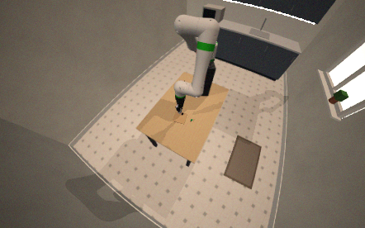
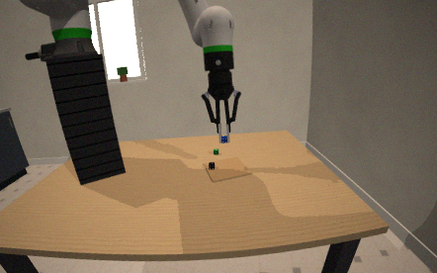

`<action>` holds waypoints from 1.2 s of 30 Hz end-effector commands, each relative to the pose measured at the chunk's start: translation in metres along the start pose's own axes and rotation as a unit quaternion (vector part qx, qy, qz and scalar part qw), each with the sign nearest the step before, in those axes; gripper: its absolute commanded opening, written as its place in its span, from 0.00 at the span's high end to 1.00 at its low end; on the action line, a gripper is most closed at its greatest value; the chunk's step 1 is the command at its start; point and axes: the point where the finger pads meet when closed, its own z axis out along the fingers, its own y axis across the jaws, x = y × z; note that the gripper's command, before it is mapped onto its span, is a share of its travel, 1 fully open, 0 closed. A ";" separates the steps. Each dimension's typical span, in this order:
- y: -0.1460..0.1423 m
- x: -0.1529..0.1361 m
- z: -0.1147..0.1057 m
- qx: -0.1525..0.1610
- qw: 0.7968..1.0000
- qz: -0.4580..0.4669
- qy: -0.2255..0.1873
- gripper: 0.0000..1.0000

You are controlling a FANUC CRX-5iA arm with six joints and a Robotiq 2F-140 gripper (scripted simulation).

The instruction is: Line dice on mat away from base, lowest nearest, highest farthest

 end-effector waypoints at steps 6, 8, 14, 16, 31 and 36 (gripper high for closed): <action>0.001 -0.002 0.002 0.010 1.000 -0.001 0.010 0.91; 0.001 -0.002 0.005 0.010 1.000 -0.001 0.010 0.91; 0.001 -0.001 0.024 0.010 1.000 -0.001 0.010 0.91; 0.001 -0.001 0.033 0.010 1.000 -0.001 0.010 0.91; 0.000 0.001 0.089 0.010 1.000 -0.001 0.010 0.91; 0.000 0.001 0.094 0.010 1.000 -0.001 0.010 0.91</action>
